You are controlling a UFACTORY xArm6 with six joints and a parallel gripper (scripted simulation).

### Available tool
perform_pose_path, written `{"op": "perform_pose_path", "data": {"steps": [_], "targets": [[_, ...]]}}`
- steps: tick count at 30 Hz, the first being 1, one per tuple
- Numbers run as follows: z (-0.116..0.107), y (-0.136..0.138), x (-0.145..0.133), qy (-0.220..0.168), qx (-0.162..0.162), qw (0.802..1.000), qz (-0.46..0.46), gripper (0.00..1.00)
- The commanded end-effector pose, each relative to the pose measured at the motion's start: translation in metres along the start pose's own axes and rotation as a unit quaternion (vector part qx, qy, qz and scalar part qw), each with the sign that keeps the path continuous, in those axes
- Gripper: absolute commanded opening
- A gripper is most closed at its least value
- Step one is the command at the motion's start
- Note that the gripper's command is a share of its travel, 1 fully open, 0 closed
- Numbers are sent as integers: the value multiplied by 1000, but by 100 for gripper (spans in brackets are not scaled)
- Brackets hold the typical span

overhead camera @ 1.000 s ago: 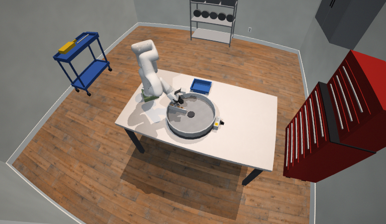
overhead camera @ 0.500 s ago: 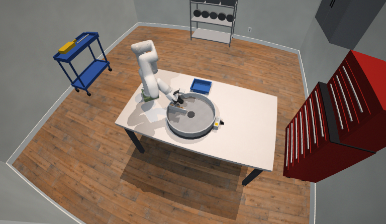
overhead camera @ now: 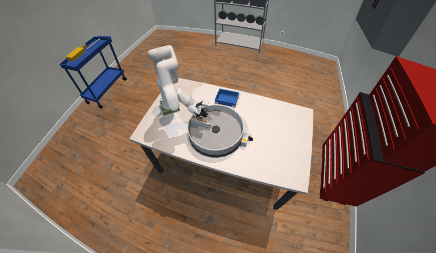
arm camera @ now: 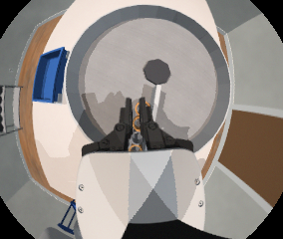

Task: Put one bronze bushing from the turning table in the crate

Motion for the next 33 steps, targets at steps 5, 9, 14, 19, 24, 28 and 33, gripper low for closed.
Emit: {"op": "perform_pose_path", "data": {"steps": [5,9,14,19,24,28,33], "targets": [[0,1,1,1,-1,1000,-1,10],[0,2,2,1,-1,1000,-1,10],[0,2,2,1,-1,1000,-1,10],[0,2,2,1,-1,1000,-1,10],[1,2,2,1,-1,1000,-1,10],[10,2,-6,1,-1,1000,-1,10],[19,2,-13,1,-1,1000,-1,10]]}}
Point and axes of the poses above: the point where the finger pads meet when closed, its own z axis out along the fingers, its own y axis across the jaws, x = y × z, the point moved 4 cm from there along -z, back along the fingers, and after that the axes turned 1 degree about z, right-handed, at the moved point
